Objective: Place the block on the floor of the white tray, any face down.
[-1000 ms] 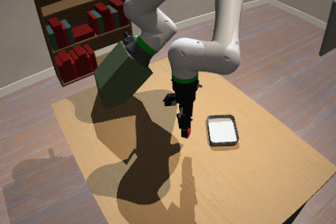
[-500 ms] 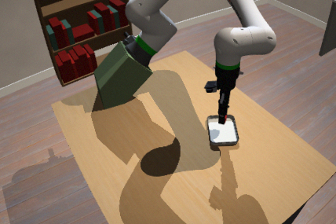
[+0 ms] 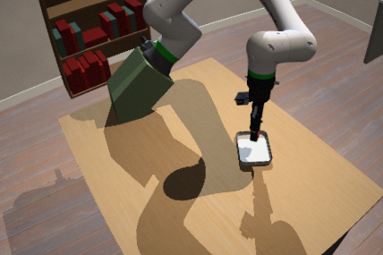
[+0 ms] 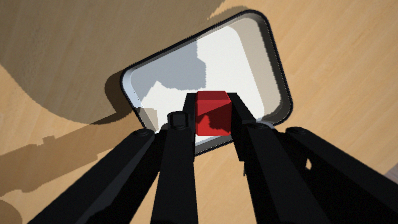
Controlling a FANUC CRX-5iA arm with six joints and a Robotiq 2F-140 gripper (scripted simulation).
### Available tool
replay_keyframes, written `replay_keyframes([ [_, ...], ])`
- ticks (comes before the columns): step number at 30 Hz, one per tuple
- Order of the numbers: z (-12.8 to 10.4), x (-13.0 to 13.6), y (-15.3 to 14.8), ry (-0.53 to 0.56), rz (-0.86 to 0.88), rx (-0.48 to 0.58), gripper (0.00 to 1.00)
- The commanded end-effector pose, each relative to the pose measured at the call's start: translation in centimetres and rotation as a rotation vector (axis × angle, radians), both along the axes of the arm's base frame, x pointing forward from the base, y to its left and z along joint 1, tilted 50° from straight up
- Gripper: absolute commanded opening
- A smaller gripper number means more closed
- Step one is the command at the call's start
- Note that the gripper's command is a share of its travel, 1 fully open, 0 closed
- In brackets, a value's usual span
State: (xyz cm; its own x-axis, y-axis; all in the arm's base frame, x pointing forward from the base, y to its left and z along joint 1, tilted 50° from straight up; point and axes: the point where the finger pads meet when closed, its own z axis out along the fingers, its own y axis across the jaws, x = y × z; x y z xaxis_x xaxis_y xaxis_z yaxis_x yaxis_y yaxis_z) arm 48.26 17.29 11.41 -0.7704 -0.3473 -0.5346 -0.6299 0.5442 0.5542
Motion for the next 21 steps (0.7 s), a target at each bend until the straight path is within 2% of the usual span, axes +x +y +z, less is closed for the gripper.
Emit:
replay_keyframes([
  [1, -0.1, 0.1, 0.0, 0.0, -0.001, -0.002, 0.1],
  [21, -2.7, 0.6, 3.1, 0.0, -0.001, -0.003, 0.1],
])
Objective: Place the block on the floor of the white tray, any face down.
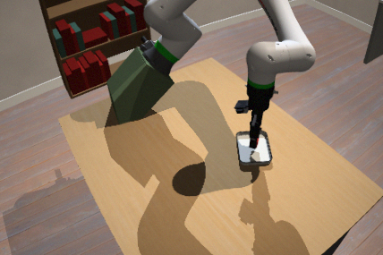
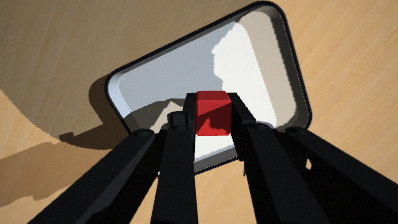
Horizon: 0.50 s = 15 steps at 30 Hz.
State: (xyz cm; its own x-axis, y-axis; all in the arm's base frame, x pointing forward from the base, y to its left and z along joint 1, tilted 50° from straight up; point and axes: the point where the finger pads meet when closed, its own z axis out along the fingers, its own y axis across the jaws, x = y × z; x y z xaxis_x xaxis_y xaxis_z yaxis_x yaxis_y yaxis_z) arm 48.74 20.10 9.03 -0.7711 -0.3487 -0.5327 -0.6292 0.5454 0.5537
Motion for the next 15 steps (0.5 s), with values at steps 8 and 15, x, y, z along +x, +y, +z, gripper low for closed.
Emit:
replay_keyframes([
  [8, -0.82, 0.26, 0.95, -0.001, -0.001, -0.001, 0.1],
  [15, -0.89, 0.27, 1.04, -0.001, -0.001, -0.001, 0.1],
])
